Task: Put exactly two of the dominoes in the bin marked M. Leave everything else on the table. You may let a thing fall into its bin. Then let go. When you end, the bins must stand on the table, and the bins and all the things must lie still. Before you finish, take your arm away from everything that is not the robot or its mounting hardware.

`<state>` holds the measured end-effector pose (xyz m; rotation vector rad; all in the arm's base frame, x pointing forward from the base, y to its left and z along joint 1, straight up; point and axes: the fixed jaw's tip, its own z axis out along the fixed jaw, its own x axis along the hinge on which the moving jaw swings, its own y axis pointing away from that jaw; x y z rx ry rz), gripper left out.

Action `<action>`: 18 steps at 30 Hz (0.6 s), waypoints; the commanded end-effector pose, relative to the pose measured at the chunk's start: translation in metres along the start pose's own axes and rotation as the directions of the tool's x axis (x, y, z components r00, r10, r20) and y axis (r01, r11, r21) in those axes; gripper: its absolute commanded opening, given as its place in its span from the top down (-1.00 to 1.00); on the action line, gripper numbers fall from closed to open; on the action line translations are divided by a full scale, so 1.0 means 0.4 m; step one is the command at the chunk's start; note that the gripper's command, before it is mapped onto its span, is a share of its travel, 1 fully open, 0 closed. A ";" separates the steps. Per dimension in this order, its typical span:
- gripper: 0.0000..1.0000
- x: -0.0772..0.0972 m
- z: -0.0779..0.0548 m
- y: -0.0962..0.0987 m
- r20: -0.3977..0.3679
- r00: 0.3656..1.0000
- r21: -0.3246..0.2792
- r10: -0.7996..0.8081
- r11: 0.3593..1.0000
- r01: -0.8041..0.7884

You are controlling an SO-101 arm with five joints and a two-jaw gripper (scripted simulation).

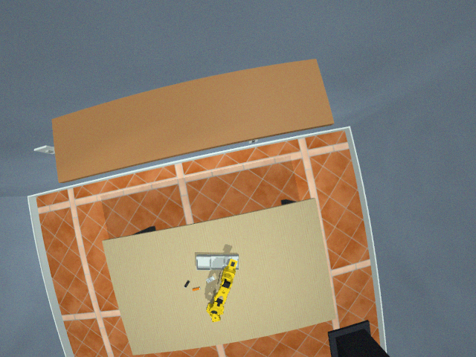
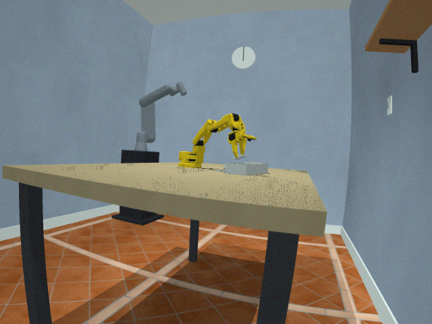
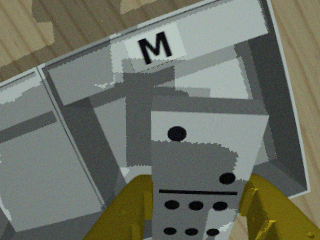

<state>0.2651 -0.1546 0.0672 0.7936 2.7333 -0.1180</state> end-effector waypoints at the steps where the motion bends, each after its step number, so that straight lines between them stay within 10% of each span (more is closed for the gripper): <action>1: 1.00 -0.030 -0.026 -0.007 0.075 0.997 0.000 0.018 1.000 -0.018; 18: 1.00 -0.021 0.002 -0.007 0.044 0.999 0.001 0.019 1.000 -0.019</action>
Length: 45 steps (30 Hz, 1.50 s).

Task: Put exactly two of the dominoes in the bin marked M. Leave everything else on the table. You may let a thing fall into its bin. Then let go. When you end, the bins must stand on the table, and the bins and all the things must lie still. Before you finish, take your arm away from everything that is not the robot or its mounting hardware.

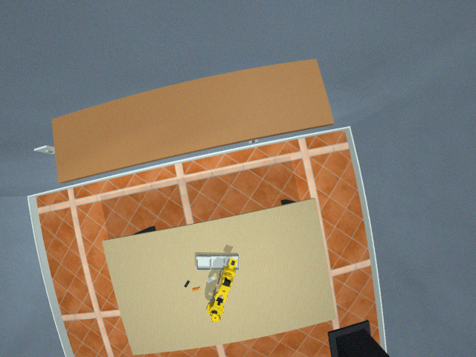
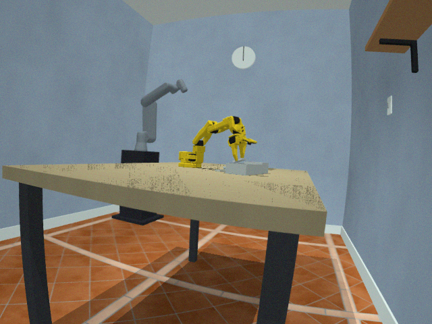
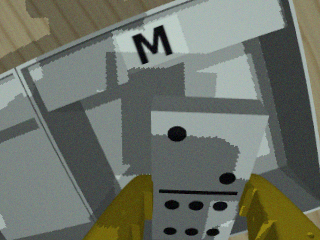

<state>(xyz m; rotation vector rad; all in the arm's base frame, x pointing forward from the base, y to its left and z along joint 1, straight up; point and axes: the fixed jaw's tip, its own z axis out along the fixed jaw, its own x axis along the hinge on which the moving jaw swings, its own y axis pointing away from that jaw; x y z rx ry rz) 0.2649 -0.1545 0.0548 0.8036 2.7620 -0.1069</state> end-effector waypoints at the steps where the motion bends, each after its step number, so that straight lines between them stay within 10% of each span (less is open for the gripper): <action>1: 1.00 -0.029 -0.028 -0.007 0.075 0.997 0.000 0.018 1.000 -0.018; 45: 1.00 -0.019 -0.008 -0.007 0.041 0.999 0.000 0.019 1.000 -0.019</action>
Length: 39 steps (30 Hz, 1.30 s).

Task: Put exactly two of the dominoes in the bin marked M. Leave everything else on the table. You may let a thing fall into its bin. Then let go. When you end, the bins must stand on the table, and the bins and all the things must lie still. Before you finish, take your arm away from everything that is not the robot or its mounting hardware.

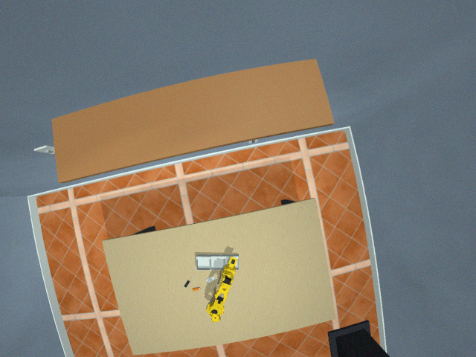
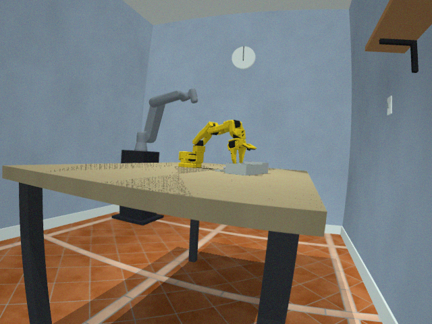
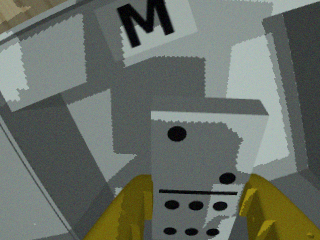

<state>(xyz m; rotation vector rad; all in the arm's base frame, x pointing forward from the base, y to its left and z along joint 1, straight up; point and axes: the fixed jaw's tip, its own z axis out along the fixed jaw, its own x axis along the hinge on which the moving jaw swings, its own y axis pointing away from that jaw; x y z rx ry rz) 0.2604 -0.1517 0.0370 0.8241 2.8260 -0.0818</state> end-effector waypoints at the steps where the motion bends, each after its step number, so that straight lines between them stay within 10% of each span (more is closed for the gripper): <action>1: 1.00 -0.040 -0.050 -0.006 0.110 0.994 -0.002 0.018 1.000 -0.018; 39: 0.90 -0.041 -0.036 -0.006 0.110 0.994 -0.002 0.018 1.000 -0.018</action>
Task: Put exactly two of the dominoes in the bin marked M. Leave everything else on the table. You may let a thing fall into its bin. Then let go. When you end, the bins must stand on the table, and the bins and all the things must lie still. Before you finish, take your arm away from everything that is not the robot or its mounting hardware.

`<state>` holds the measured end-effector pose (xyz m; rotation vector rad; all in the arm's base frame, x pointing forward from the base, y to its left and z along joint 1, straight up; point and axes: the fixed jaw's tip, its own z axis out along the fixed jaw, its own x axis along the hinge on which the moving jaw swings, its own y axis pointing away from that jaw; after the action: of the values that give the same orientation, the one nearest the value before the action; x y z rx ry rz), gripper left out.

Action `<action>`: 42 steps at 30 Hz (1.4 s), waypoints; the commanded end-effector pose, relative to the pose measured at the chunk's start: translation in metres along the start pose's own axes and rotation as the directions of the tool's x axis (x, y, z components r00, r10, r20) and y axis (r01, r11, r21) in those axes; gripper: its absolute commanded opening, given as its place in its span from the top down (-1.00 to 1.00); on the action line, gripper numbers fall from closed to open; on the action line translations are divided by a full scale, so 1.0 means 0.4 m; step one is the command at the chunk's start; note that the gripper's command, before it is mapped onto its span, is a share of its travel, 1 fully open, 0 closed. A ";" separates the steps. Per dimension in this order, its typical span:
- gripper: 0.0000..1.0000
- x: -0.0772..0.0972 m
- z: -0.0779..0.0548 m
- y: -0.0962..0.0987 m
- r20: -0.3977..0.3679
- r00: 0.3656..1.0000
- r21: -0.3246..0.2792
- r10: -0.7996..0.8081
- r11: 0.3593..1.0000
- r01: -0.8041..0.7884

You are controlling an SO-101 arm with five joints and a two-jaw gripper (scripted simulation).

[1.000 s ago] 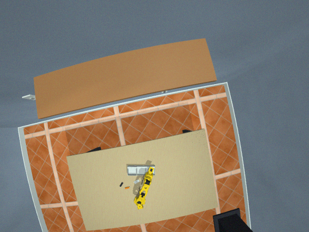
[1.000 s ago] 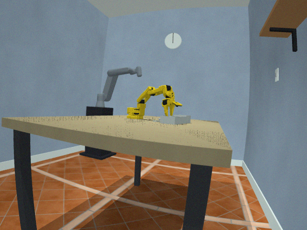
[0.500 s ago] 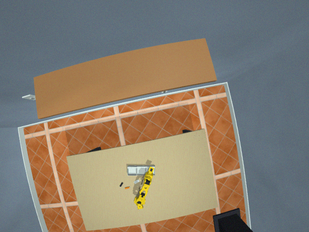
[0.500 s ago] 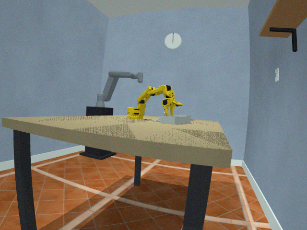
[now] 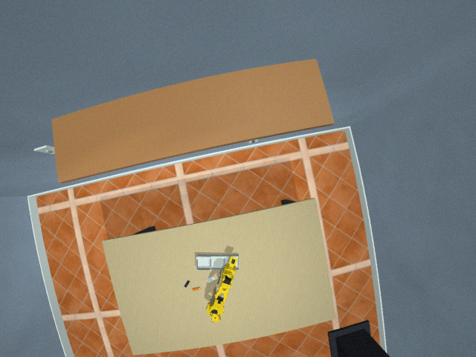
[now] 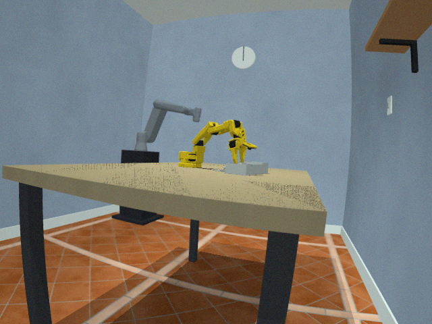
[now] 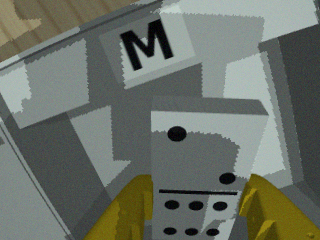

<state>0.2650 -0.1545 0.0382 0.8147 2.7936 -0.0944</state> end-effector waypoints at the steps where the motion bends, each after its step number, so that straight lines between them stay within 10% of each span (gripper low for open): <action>1: 0.88 -0.028 -0.035 -0.007 0.076 0.997 -0.001 0.018 1.000 -0.018; 28: 0.53 -0.028 -0.037 -0.007 0.077 0.997 -0.001 0.018 1.000 -0.018; 42: 0.53 -0.029 -0.105 -0.007 0.107 0.994 -0.001 0.019 1.000 -0.019</action>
<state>0.2633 -0.1535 0.0510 0.8123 2.7794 -0.0994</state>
